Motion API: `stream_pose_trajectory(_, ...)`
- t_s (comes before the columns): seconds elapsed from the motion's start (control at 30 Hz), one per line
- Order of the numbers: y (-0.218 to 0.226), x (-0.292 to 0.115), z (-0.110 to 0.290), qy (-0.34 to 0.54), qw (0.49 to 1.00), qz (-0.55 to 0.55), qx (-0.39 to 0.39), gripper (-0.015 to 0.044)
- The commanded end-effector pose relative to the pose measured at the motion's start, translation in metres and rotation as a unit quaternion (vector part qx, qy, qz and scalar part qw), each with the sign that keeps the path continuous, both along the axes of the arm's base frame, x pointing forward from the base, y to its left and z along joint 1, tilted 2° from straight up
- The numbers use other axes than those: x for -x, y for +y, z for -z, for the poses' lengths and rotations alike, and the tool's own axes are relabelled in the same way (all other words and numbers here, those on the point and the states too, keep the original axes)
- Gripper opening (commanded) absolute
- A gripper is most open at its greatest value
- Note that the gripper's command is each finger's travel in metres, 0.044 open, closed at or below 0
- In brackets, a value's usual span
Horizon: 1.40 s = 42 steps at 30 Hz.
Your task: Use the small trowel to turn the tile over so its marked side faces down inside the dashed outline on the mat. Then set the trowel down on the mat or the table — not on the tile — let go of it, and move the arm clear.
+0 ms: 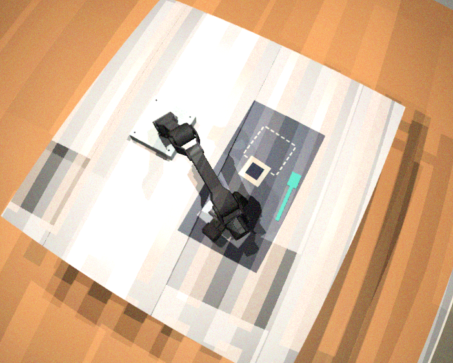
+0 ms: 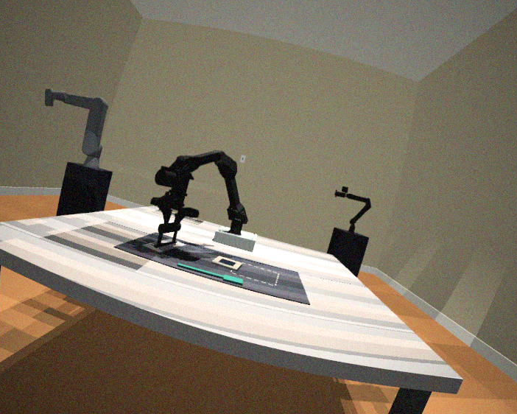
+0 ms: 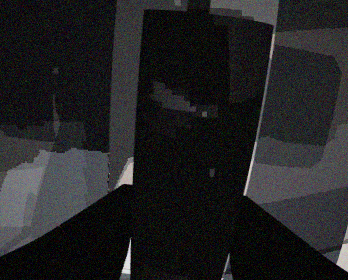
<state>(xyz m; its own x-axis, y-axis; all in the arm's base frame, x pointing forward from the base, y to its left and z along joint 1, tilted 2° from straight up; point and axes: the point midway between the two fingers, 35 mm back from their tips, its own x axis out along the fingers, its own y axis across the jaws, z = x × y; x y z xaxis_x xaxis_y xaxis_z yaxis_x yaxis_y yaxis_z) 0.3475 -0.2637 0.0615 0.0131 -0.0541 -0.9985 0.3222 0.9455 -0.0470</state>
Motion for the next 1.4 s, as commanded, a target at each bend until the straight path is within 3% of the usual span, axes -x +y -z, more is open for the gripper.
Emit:
stream_pose_trajectory(0.0, 0.0016, -0.0008, 0.0011, -0.002, 0.999, 0.045, -0.003, 0.013)
stream_pose_trajectory(0.5, 0.0015, -0.0008, 0.0011, -0.014, 0.964, 0.266, -0.006, 0.013)
stream_pose_trajectory(1.03, 0.0015, -0.0008, 0.0011, -0.025, 0.876, 0.481, -0.008, 0.013)
stream_pose_trajectory(1.37, 0.0015, -0.0008, 0.0011, -0.028, 0.838, 0.545, -0.009, 0.013)
